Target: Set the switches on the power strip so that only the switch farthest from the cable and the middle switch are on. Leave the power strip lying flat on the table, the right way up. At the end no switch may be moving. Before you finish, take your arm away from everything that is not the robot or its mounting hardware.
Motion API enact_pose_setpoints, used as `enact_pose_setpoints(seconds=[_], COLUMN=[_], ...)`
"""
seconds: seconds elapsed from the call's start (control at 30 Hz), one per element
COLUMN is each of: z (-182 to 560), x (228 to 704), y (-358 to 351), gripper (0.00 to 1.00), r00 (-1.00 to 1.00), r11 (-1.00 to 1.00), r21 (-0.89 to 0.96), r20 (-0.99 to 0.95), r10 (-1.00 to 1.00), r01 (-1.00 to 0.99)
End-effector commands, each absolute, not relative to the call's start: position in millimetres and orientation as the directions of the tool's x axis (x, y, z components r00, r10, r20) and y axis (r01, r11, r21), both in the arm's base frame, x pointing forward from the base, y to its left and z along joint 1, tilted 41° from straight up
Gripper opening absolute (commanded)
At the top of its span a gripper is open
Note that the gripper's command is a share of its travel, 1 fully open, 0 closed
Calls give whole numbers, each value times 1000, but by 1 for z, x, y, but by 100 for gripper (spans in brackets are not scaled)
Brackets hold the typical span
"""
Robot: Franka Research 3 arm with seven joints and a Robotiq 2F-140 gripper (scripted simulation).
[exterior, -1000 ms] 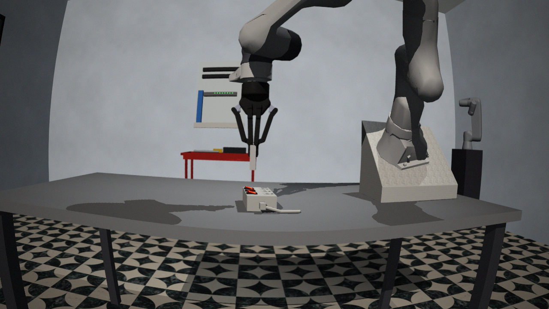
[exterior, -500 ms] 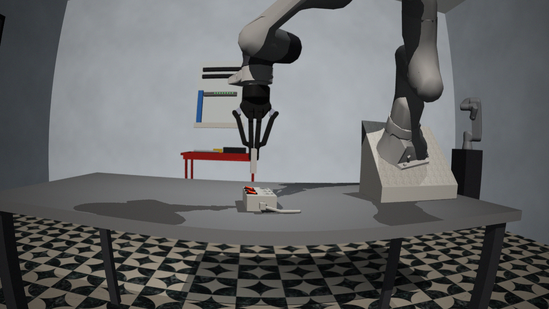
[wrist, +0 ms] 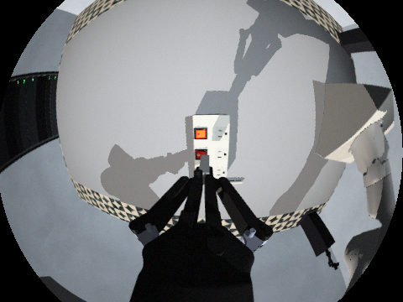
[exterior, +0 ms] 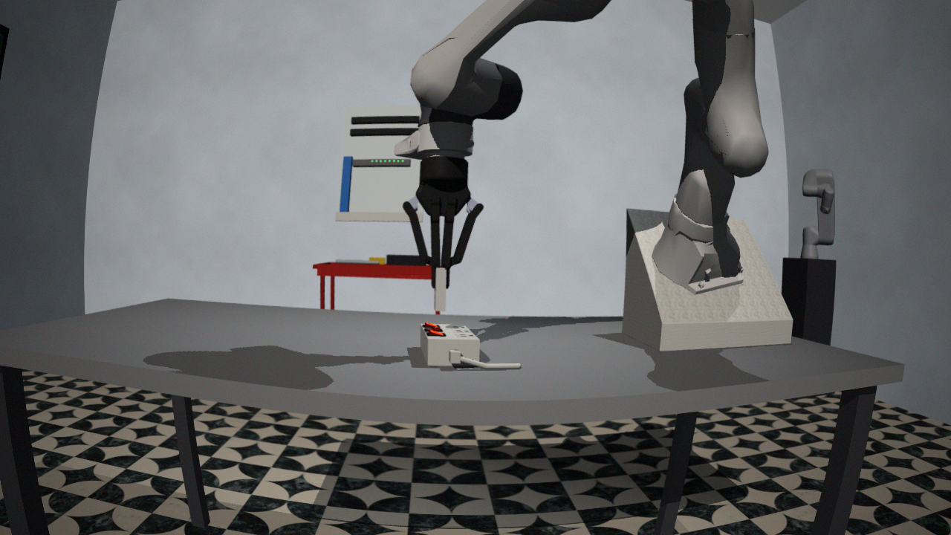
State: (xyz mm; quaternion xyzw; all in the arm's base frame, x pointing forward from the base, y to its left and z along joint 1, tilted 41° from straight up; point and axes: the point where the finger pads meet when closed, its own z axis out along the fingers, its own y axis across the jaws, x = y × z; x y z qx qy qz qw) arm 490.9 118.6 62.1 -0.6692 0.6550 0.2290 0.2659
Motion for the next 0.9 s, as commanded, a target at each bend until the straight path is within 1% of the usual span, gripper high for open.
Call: enact_pose_setpoints(seconds=[0.0,0.87], z=[58,46], x=[492,493], y=[122,131], gripper=[0,0], r00=[57,57], r11=[-13,-13], r21=[-73,-73], r20=[-651,-651], r10=[-757,-757], r01=[-997,-997])
